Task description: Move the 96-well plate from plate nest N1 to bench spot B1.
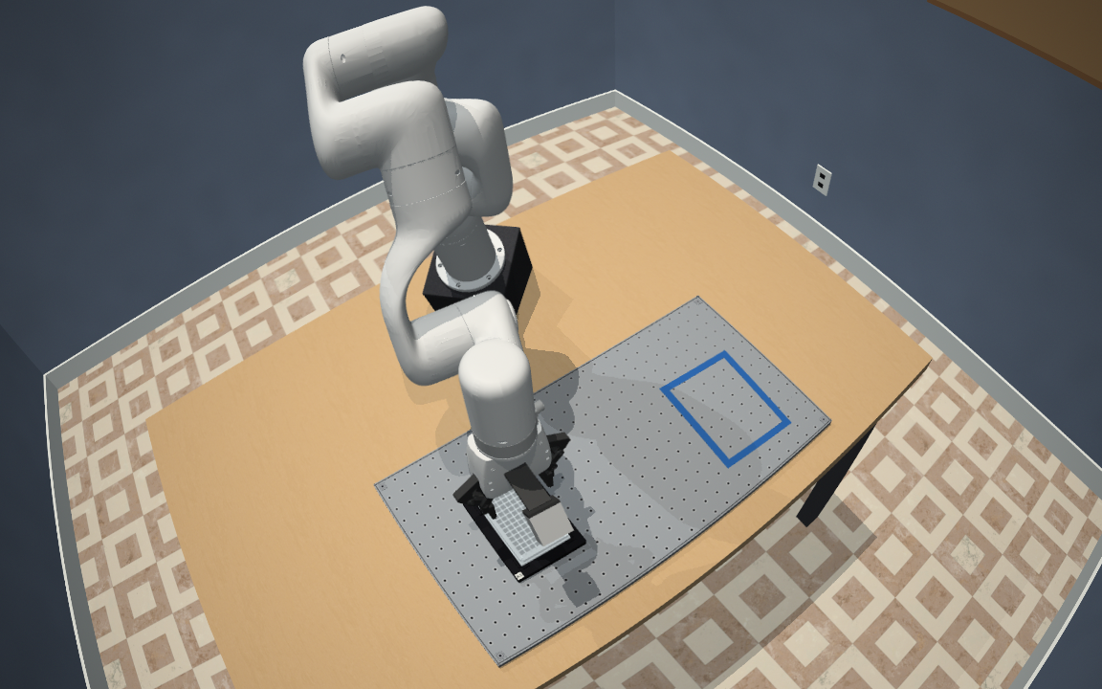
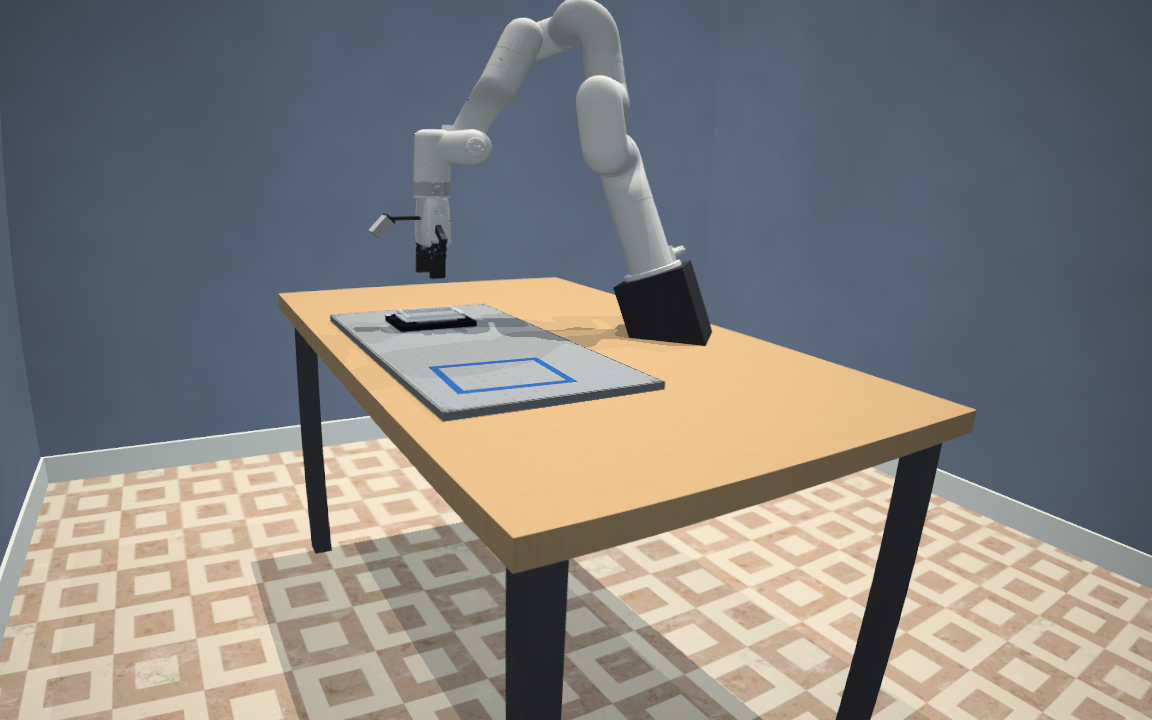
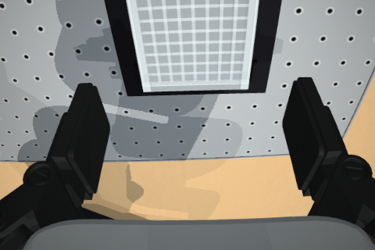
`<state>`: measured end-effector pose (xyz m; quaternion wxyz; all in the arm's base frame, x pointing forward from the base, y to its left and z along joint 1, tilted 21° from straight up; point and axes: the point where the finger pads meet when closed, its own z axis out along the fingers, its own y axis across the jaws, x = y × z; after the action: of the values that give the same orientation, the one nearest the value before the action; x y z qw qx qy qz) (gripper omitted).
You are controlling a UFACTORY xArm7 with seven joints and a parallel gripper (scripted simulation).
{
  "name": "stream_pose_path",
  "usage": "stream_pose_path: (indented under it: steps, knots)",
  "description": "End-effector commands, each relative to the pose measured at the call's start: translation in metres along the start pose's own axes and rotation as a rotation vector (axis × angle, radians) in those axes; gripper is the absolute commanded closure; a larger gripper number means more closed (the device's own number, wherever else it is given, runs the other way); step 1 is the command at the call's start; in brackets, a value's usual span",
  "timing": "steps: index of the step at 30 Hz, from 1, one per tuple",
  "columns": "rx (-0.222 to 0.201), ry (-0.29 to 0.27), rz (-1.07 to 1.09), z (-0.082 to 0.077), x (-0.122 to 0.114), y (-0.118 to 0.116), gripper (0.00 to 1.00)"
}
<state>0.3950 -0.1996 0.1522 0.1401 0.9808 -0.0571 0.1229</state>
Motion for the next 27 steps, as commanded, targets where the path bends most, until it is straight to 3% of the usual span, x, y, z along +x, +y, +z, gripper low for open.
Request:
stream_pose_path:
  steps: [1, 27]
  knots:
    - [-0.001, 0.003, 0.000, 0.004, 0.001, 0.000, 0.00]
    - [-0.001, 0.003, 0.000, 0.044, 0.001, 0.000, 0.00]
